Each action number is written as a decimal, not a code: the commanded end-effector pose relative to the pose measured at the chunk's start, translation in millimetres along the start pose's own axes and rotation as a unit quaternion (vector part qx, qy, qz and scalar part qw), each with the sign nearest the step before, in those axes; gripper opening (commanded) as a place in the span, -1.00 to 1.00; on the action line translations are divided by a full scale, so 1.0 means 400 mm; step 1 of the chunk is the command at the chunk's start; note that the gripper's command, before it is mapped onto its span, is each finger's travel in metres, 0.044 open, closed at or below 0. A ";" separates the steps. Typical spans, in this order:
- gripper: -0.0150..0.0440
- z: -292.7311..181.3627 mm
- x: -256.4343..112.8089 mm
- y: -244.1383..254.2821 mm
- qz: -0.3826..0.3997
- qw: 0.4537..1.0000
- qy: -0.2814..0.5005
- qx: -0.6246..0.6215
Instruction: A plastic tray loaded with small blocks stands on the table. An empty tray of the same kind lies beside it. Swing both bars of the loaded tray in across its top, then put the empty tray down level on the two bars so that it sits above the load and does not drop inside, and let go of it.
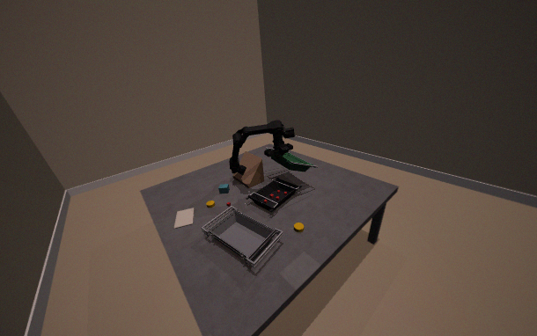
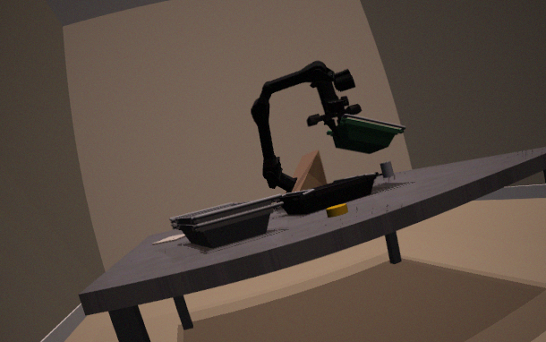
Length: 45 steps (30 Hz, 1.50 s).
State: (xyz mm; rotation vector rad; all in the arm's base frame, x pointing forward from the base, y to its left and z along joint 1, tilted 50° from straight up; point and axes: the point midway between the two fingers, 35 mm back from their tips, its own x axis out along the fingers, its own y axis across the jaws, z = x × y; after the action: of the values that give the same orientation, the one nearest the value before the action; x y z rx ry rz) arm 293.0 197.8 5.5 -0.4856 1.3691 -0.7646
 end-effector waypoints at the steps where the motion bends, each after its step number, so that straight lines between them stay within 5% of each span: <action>1: -0.49 0.014 -0.025 -0.022 0.013 0.999 -0.009 0.037; 45: -0.49 0.121 -0.002 -0.246 0.015 0.915 -0.014 0.404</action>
State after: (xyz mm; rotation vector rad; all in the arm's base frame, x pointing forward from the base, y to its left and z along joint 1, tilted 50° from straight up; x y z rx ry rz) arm 319.5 125.5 72.3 0.1258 0.9571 -1.2045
